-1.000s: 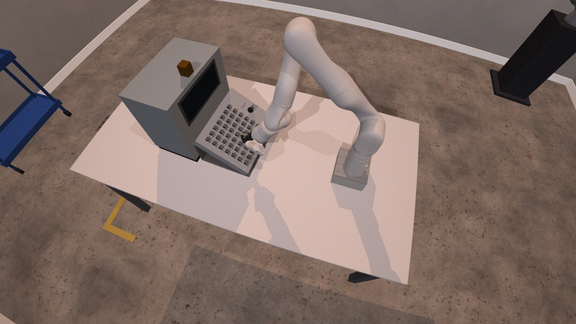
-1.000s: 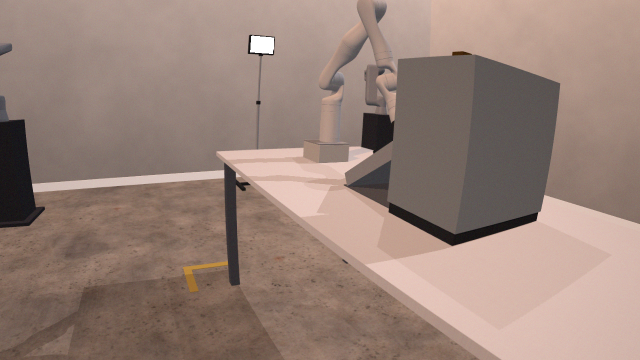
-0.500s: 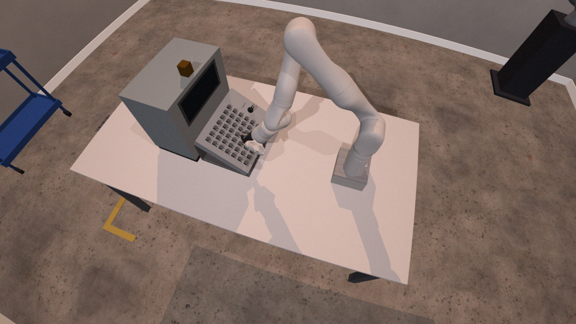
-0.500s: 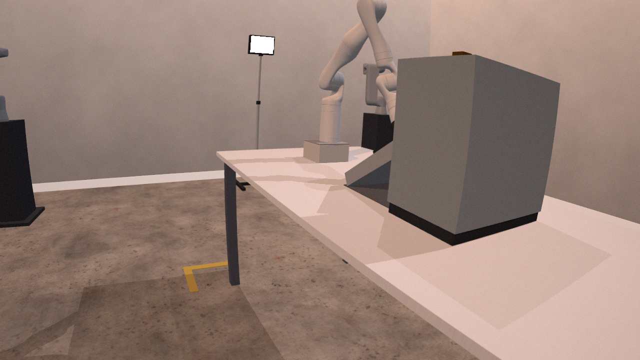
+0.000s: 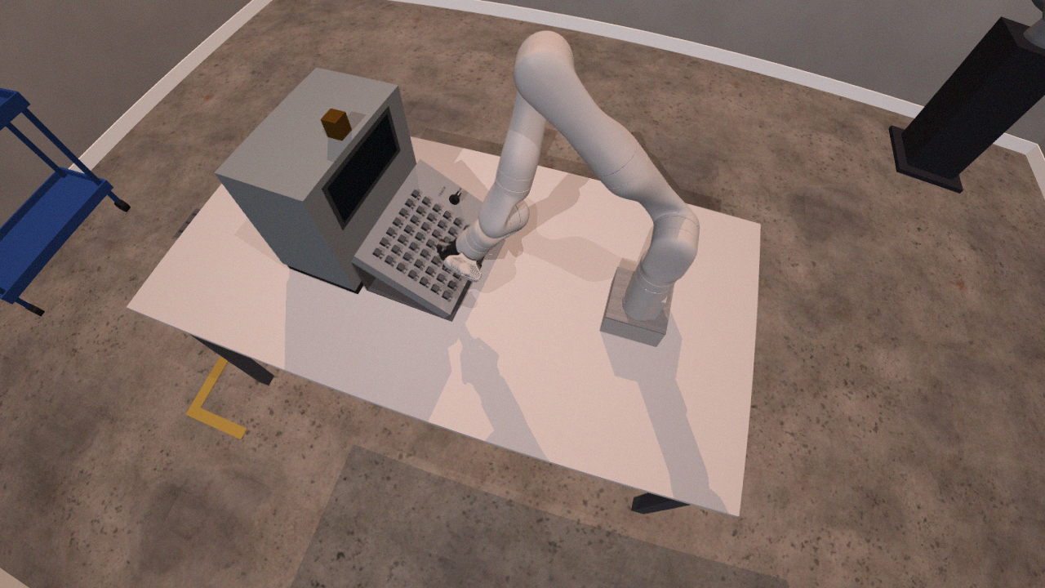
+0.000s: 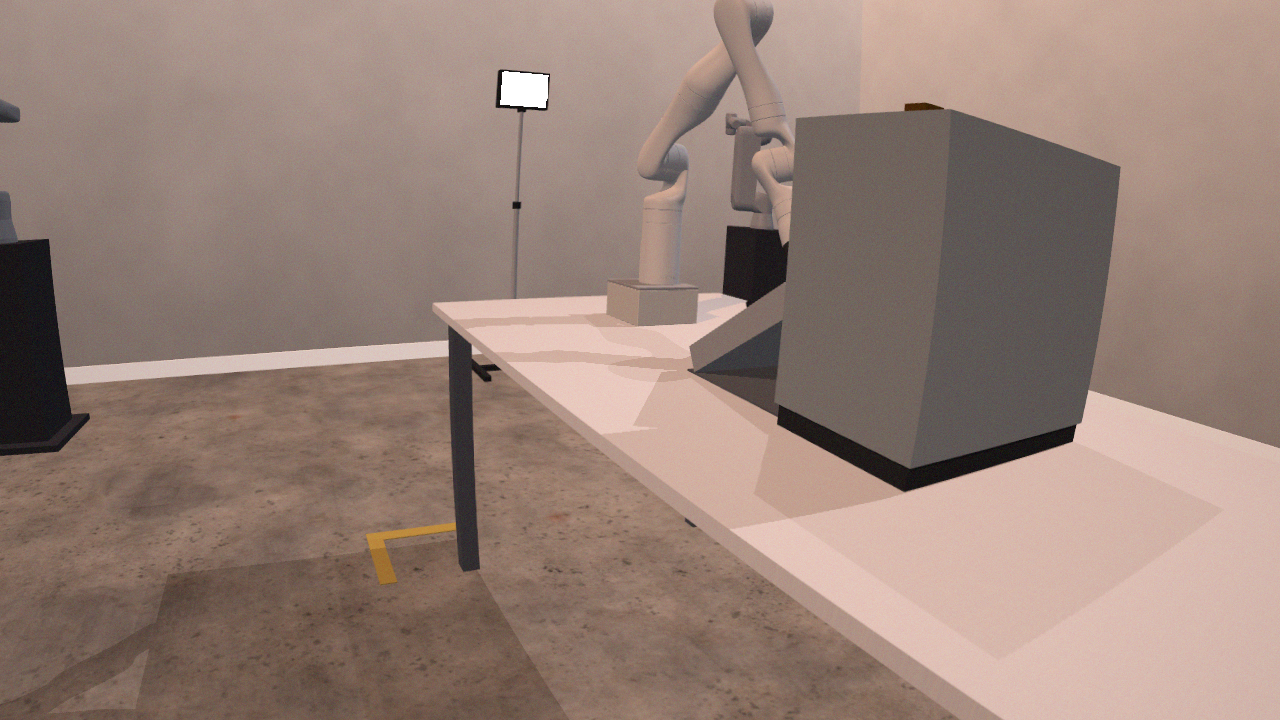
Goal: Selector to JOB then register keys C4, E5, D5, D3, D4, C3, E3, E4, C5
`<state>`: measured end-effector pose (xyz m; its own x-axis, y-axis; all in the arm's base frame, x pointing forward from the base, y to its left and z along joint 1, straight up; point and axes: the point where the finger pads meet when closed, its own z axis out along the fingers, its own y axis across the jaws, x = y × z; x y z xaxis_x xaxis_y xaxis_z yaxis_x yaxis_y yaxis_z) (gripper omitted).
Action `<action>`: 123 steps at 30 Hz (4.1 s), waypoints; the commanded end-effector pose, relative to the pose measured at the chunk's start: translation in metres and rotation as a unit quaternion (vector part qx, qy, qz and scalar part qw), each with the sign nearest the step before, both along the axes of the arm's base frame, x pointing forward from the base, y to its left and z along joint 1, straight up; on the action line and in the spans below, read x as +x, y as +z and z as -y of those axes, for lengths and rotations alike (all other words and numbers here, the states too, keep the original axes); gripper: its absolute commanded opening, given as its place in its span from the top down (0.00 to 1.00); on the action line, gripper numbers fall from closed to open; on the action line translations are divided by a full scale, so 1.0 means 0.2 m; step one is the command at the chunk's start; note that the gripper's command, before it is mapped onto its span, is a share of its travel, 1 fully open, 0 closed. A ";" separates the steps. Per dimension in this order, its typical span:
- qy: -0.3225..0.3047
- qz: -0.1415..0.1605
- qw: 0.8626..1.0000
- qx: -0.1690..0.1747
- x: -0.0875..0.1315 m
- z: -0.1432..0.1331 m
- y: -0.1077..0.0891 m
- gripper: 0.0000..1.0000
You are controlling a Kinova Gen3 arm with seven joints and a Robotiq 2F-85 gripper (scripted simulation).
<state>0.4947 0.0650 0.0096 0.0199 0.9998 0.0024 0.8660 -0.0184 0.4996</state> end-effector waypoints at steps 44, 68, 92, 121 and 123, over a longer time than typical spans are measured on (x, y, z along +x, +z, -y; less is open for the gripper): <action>0.000 0.001 1.000 0.000 -0.08 0.05 0.14 0.90; 0.000 0.001 1.000 0.000 -0.06 0.17 0.10 0.90; 0.000 0.001 1.000 0.000 -0.03 0.17 0.05 0.90; 0.000 0.001 1.000 0.000 -0.01 0.17 0.03 0.90; 0.000 0.001 1.000 0.000 -0.01 0.17 0.02 0.90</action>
<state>0.4912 0.0311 0.0142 0.0201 0.9998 0.0025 0.8662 -0.0187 0.4993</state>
